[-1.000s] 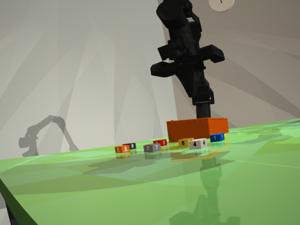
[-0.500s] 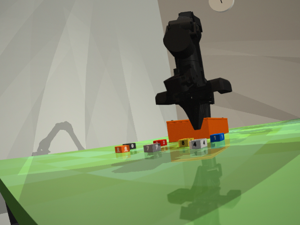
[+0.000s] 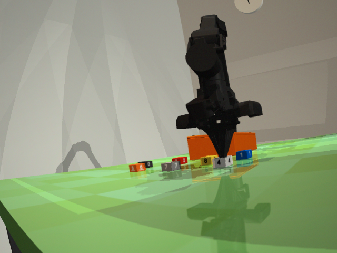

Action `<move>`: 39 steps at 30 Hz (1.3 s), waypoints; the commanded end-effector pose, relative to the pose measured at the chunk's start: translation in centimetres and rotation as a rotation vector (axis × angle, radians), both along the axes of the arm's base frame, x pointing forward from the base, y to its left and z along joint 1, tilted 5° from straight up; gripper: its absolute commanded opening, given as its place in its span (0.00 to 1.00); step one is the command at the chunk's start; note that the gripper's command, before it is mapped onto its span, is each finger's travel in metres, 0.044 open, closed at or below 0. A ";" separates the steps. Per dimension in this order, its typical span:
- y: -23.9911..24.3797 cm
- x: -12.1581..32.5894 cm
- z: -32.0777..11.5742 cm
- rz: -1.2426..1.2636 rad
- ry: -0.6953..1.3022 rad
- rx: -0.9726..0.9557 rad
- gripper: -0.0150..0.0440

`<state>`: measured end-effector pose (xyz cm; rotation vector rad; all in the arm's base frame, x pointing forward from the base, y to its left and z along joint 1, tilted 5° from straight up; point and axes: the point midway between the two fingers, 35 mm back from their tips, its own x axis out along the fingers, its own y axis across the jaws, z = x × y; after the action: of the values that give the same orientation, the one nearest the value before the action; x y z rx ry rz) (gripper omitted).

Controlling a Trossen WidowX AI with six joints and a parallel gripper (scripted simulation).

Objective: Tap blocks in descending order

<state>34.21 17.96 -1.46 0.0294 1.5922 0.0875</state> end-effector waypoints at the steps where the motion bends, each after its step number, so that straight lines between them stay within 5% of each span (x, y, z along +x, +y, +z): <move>1: -0.1 -0.3 -0.4 -0.005 0.007 -0.003 0.29; 14: -0.3 -0.1 2.8 -0.005 0.007 -0.003 0.29; 20: -0.8 0.1 10.4 -0.005 0.006 -0.003 0.29; 26: -1.2 0.1 10.7 -0.005 0.006 -0.004 0.29; 39: -21.3 -8.7 9.8 -0.006 0.014 -0.025 0.29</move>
<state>29.21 0.18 9.25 0.0261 1.5890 0.0575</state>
